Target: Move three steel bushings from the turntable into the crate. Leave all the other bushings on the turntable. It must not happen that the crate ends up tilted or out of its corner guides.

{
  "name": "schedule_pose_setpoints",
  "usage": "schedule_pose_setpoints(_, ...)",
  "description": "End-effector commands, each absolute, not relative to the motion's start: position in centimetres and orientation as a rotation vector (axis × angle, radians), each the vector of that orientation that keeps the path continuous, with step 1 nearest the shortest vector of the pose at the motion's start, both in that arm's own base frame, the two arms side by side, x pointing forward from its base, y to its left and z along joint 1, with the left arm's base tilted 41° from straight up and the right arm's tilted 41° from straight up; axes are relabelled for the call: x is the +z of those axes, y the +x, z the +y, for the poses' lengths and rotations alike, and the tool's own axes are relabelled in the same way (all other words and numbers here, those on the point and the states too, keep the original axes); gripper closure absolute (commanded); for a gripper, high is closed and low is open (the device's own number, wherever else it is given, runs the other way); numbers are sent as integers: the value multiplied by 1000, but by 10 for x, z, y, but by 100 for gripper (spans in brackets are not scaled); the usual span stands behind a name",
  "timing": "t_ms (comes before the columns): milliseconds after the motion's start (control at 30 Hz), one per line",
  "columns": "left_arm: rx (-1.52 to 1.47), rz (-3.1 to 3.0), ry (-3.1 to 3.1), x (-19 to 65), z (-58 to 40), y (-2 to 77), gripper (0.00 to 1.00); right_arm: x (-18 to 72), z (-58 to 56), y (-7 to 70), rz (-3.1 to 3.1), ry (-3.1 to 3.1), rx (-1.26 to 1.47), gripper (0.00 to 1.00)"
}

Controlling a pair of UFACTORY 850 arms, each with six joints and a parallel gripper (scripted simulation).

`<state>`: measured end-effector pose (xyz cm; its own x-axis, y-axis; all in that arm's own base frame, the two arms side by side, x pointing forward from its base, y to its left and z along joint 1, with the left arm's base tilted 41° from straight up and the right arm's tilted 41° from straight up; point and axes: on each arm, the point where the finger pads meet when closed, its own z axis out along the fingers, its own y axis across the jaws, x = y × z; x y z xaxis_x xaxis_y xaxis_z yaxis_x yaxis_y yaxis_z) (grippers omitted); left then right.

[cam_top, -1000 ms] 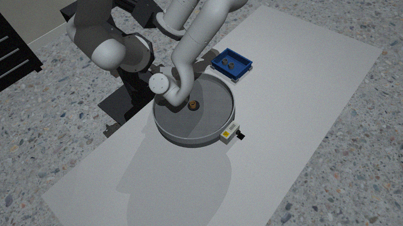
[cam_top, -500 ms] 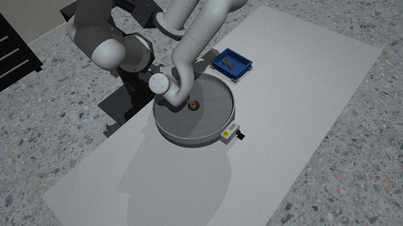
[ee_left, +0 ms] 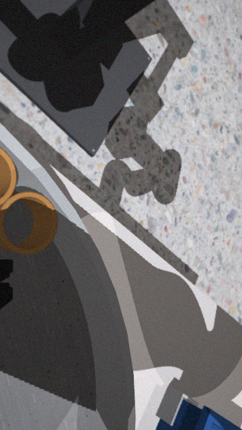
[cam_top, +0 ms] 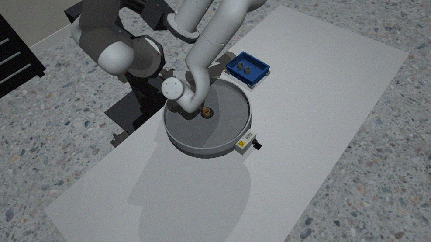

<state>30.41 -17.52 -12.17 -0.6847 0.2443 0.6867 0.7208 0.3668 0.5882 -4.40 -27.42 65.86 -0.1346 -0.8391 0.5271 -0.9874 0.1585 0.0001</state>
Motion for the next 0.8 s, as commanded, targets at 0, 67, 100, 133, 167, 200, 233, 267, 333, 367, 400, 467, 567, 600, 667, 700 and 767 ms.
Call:
schedule_pose_setpoints(0,-1287,-2139,-833,-108,-161,311,100,659,-274,-44,-2035,1735,496,0)
schedule_pose_setpoints(67,-1287,-2139,-833,-107,-160,311,100,659,-274,-44,-2035,1735,496,0)
schedule_pose_setpoints(100,-1287,-2139,-833,-107,-160,311,100,659,-274,-44,-2035,1735,496,0)
schedule_pose_setpoints(133,-1287,-2139,-833,-107,-160,311,100,659,-274,-44,-2035,1735,496,0)
schedule_pose_setpoints(167,-1287,-2139,-833,-107,-160,311,100,659,-274,-44,-2035,1735,496,0)
schedule_pose_setpoints(200,-1287,-2139,-833,-106,-159,312,100,659,-274,-44,-2035,1735,496,0)
schedule_pose_setpoints(233,-1287,-2139,-833,-105,-158,313,100,659,-274,-44,-2035,1735,496,0)
schedule_pose_setpoints(267,-1287,-2139,-833,-102,-155,315,100,659,-274,-44,-2035,1735,496,0)
schedule_pose_setpoints(333,-1287,-2139,-833,-102,-155,315,100,659,-274,-44,-2035,1735,496,0)
schedule_pose_setpoints(367,-1287,-2139,-833,-99,-152,317,100,659,-274,-44,-2035,1735,496,0)
schedule_pose_setpoints(400,-1287,-2139,-833,-95,-149,320,100,659,-274,-44,-2035,1735,496,0)
schedule_pose_setpoints(467,-1287,-2139,-833,-88,-142,325,100,659,-274,-44,-2035,1735,496,0)
schedule_pose_setpoints(567,-1287,-2139,-833,-83,-137,328,100,659,-274,-44,-2035,1735,496,0)
schedule_pose_setpoints(600,-1287,-2139,-833,-83,-137,328,100,659,-274,-44,-2035,1735,496,0)
schedule_pose_setpoints(667,-1287,-2139,-833,-83,-137,328,100,659,-274,-44,-2035,1735,496,0)
schedule_pose_setpoints(700,-1287,-2139,-833,-82,-137,328,100,659,-274,-44,-2035,1735,496,0)
schedule_pose_setpoints(767,-1287,-2139,-833,-79,-135,332,100,659,-274,-44,-2035,1735,496,0)
